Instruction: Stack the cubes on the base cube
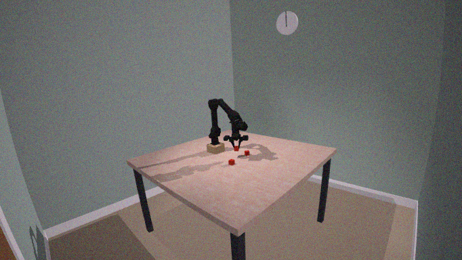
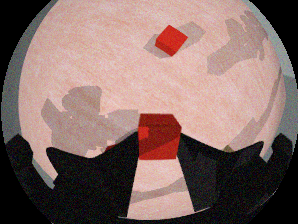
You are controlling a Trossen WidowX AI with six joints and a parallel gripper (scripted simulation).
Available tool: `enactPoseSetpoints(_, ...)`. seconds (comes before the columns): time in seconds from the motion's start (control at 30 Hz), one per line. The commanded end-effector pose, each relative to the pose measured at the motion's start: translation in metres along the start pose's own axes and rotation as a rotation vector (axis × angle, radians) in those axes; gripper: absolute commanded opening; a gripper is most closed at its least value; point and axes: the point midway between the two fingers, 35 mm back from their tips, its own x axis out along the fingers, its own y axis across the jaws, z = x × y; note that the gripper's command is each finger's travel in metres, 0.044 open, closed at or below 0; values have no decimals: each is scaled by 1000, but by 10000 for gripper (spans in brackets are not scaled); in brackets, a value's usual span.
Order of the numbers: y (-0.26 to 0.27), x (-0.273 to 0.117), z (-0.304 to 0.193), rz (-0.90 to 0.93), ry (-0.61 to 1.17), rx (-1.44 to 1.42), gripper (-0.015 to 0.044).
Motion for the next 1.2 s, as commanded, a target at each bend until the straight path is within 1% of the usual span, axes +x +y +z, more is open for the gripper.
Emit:
enactPoseSetpoints(0.0,1,-11,1,2,-7,3,105)
enactPoseSetpoints(0.5,-4,-41,-3,-11,-5,4,105)
enactPoseSetpoints(1.17,37,-15,-37,-8,-2,210,105)
